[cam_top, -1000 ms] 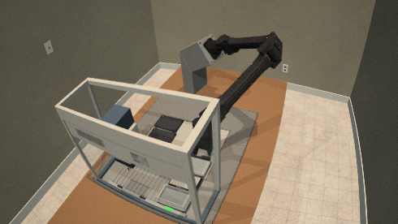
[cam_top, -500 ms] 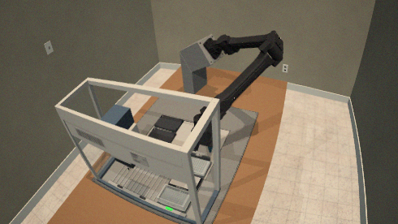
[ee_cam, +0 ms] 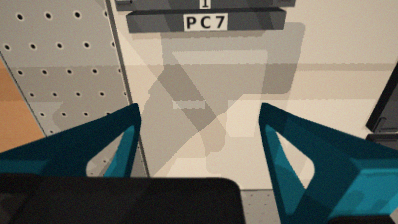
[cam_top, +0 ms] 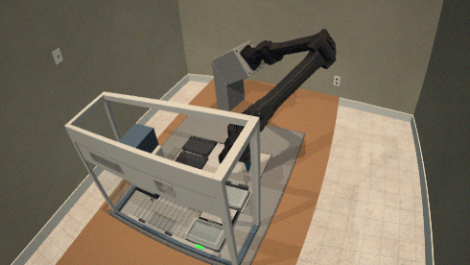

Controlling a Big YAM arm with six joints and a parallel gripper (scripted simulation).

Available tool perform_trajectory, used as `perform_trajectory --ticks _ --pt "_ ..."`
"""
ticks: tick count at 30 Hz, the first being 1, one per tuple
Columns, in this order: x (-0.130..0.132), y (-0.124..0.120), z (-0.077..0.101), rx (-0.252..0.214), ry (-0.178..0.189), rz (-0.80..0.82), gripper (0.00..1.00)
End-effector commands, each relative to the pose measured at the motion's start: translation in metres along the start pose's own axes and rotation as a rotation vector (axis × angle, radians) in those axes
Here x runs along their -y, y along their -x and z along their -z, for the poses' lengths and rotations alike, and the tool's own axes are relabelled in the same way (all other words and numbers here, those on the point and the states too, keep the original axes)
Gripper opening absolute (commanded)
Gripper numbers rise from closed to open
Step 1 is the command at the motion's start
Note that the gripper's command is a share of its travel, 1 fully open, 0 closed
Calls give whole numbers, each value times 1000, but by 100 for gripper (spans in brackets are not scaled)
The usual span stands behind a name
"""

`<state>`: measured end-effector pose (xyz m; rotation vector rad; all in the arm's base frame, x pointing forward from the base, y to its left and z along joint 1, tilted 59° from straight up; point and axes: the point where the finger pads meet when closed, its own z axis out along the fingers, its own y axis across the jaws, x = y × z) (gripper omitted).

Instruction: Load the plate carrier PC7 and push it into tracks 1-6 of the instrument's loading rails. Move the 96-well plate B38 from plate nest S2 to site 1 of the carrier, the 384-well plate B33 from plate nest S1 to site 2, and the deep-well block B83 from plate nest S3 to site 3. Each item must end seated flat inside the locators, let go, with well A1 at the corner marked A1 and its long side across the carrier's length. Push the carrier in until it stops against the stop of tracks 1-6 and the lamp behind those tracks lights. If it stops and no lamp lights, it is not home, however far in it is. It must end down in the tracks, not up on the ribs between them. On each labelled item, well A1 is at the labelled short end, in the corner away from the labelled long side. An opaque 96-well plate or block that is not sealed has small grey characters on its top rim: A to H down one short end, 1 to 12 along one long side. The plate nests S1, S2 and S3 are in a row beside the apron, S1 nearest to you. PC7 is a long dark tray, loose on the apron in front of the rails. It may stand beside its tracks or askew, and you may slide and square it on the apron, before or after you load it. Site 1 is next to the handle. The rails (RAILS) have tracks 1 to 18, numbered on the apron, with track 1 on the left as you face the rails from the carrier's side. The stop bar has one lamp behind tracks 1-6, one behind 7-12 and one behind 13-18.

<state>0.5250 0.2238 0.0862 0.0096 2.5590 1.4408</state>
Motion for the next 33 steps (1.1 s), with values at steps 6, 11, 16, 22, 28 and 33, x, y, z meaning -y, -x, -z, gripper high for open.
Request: perform_trajectory --ticks 6,11,16,22,28,33 --pt "4 1 34 12 -7 14 80" --pt "-2 9 55 22 -4 30 80" --pt "-4 13 82 26 -5 104 100" --pt "-5 14 109 27 -7 192 100" --pt "-5 16 139 28 -10 194 100" --pt "1 6 152 150 4 171 100"
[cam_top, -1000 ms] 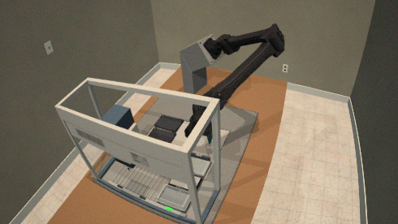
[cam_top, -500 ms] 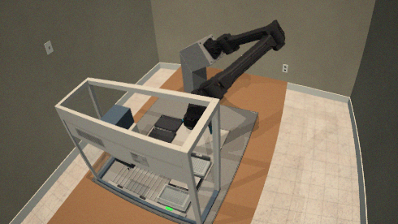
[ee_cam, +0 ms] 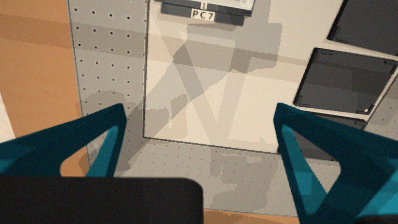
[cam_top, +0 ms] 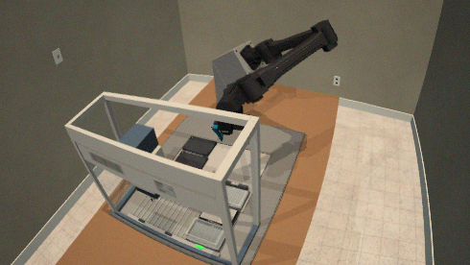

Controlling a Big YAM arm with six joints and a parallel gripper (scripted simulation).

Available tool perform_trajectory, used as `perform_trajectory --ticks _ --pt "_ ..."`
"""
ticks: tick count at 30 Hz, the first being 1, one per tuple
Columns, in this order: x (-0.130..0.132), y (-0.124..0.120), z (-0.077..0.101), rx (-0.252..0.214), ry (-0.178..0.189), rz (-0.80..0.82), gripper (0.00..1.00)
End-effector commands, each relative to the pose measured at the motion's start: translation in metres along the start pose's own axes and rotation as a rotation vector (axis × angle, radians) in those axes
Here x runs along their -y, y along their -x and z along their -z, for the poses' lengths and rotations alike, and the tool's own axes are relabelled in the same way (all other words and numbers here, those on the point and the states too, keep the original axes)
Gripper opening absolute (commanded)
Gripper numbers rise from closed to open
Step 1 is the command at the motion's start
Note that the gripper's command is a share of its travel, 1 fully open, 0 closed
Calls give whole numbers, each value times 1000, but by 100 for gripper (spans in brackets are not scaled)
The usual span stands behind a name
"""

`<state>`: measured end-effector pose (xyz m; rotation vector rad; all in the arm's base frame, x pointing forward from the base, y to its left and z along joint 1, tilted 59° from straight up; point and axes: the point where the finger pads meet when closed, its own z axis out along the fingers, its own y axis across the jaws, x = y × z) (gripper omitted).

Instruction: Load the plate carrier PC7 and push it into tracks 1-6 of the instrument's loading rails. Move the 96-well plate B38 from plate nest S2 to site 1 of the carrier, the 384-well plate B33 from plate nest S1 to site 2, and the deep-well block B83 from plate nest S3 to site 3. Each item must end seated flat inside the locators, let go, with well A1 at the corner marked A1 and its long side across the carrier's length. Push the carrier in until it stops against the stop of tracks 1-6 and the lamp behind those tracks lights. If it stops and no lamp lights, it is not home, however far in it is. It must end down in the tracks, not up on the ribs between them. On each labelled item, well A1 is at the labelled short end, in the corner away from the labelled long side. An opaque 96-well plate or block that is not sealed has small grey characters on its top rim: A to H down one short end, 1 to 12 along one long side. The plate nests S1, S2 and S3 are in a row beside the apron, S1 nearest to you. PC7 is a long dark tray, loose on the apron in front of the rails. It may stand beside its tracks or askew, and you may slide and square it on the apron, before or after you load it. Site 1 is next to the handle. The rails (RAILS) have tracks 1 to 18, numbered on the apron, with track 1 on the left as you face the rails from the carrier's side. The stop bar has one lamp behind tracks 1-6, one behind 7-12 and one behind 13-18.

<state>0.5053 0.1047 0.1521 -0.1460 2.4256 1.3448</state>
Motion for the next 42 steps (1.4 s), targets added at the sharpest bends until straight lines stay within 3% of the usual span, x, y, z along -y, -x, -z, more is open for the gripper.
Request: perform_trajectory --ticks 1,3,4,5,17,18,20,21,35,37,39,42 --pt "-1 4 21 97 -3 -7 100" --pt "-1 4 21 97 -3 -7 100" --pt "-12 0 11 96 8 10 100" --pt "-1 5 28 150 -6 -6 100" --pt "-4 8 73 465 -5 -1 100" --pt "-12 5 63 468 9 10 100" --pt "-12 5 63 468 9 10 100" --pt "-2 2 57 482 6 -13 100" --pt "-2 4 57 856 9 -16 100" --pt "-2 4 57 856 9 -16 100" --pt "3 28 74 897 1 -4 100" --pt "4 35 61 865 3 -19 100"
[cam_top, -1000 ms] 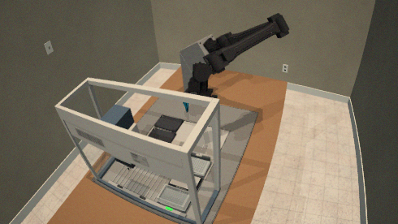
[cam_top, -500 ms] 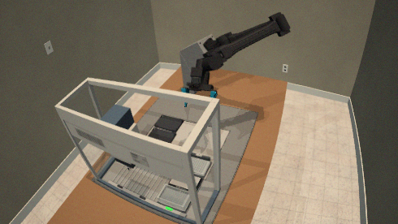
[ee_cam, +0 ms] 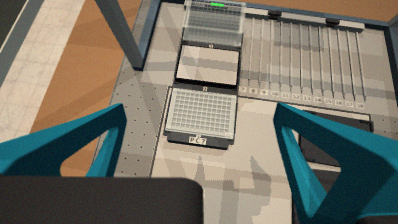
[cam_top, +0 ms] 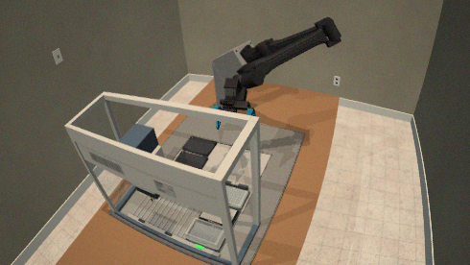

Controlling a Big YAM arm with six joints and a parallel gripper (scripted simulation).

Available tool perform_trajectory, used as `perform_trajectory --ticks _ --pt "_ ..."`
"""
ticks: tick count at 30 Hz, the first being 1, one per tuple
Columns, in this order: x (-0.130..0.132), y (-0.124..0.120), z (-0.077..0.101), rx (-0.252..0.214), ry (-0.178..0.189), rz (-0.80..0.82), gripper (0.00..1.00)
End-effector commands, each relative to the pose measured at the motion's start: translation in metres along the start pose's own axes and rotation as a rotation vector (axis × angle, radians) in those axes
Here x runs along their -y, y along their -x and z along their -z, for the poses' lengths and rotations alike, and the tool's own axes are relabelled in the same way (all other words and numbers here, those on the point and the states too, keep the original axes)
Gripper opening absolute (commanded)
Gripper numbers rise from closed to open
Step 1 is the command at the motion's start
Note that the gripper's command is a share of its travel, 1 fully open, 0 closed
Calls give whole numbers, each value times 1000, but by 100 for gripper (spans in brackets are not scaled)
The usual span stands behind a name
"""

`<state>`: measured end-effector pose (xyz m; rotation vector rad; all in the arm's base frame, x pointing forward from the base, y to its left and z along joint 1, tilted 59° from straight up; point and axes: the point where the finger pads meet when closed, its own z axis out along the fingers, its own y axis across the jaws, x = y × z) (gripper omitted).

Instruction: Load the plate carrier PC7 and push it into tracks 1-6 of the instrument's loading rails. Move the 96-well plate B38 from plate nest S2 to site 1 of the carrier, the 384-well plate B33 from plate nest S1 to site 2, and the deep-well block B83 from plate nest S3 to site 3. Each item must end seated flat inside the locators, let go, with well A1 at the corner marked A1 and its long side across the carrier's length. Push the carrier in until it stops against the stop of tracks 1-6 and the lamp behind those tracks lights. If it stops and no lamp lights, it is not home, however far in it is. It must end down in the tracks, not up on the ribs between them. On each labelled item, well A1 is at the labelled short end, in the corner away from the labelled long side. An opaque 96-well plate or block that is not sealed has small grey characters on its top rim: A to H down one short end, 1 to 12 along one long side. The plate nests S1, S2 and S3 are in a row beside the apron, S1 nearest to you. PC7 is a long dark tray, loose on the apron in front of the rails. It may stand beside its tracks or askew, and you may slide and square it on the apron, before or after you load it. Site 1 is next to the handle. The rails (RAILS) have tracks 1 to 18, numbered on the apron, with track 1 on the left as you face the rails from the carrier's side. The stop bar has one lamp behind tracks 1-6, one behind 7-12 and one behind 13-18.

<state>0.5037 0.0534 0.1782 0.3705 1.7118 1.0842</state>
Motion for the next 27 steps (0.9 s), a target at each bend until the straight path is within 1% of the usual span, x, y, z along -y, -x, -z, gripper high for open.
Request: perform_trajectory --ticks 1,10,12,14,27 --pt "-2 22 -17 21 11 -13 100" --pt "9 49 -42 32 4 -12 100" --pt "9 49 -42 32 4 -12 100" --pt "8 50 -50 26 9 -9 100" --pt "21 85 -89 34 4 -8 100"
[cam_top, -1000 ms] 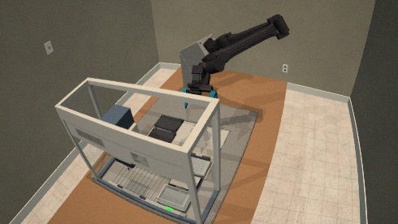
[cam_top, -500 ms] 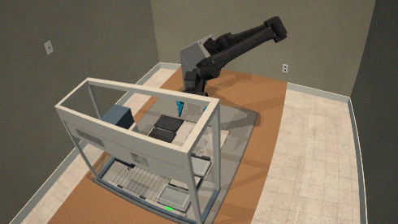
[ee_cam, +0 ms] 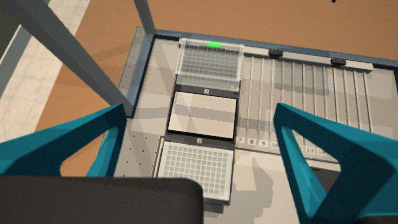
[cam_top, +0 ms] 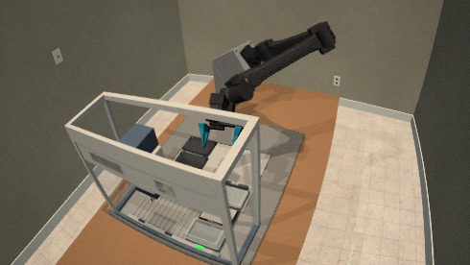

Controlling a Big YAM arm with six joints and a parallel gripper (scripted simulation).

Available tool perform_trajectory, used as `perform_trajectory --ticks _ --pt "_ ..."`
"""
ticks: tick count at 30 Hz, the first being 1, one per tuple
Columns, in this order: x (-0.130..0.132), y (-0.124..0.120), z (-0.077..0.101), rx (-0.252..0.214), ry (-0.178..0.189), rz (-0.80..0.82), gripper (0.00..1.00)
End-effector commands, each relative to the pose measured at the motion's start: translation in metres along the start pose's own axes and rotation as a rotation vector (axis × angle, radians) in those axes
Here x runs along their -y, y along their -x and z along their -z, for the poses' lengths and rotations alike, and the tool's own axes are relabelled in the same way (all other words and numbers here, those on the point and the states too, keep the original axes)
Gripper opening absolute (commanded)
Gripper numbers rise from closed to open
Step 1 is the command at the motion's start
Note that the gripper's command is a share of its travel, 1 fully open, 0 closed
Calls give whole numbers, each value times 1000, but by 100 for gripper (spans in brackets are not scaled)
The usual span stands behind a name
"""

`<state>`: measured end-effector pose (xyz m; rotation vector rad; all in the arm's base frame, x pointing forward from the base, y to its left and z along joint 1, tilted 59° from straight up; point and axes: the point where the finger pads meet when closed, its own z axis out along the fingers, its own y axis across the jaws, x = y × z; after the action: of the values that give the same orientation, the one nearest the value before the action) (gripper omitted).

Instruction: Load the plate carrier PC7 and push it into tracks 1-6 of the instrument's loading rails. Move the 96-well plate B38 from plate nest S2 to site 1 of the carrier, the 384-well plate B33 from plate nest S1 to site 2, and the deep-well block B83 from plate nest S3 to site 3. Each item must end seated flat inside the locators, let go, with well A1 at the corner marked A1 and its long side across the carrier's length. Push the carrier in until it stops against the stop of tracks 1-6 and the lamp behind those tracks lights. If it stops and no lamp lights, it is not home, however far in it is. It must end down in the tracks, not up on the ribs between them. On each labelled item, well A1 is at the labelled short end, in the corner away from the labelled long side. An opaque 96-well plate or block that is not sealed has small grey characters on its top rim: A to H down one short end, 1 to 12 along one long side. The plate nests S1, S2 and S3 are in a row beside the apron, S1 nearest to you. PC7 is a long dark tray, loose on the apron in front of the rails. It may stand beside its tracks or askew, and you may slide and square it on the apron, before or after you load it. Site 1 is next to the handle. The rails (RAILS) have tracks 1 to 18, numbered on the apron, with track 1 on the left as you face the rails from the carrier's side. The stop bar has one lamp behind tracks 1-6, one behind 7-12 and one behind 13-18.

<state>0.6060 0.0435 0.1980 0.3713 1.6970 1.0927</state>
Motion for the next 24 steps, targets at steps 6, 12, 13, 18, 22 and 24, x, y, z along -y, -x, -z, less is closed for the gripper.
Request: perform_trajectory --ticks 6,12,13,18,22,24 --pt "8 31 -19 22 -4 -3 100" --pt "14 47 -37 26 -5 -3 100" --pt "14 49 -40 25 -5 -2 100" --pt "18 59 -52 27 -6 -2 100" --pt "19 65 -63 25 -4 -2 100" --pt "22 71 -68 28 -5 -2 100"
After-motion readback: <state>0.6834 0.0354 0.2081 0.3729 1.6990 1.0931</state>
